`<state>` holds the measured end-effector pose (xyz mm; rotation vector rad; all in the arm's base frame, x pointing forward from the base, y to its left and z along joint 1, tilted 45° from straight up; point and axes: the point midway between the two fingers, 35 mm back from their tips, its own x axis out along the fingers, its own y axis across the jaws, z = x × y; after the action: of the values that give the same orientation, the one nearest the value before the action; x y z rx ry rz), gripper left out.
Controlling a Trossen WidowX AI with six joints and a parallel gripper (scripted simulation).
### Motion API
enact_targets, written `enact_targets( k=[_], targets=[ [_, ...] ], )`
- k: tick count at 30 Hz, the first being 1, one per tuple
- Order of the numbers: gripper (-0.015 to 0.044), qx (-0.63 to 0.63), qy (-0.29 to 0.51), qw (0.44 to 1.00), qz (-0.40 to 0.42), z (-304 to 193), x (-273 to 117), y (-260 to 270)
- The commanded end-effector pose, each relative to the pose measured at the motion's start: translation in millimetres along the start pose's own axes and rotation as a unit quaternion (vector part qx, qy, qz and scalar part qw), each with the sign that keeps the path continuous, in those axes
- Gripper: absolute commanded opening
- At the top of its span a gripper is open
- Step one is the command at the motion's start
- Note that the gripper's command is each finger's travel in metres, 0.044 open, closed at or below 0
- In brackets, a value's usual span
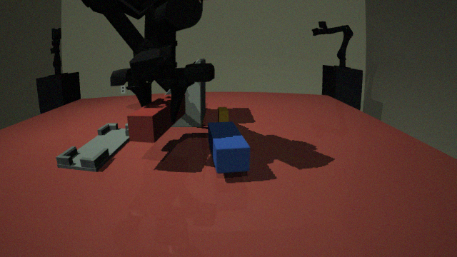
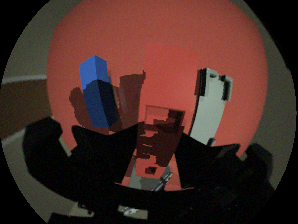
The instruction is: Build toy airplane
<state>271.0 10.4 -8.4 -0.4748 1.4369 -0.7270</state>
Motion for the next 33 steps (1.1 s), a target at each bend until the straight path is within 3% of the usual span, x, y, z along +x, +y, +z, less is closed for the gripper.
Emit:
enact_targets(
  k=[1,21,33],
  targets=[
    [0.0000,0.004,-0.004,1.000,0.005,3,-17,2],
    [0.0000,0.004,-0.003,1.000,0.002,-5,-79,-3],
    [0.0000,-0.006,-0.003,1.000,0.008,3,-73,-21]
  ],
)
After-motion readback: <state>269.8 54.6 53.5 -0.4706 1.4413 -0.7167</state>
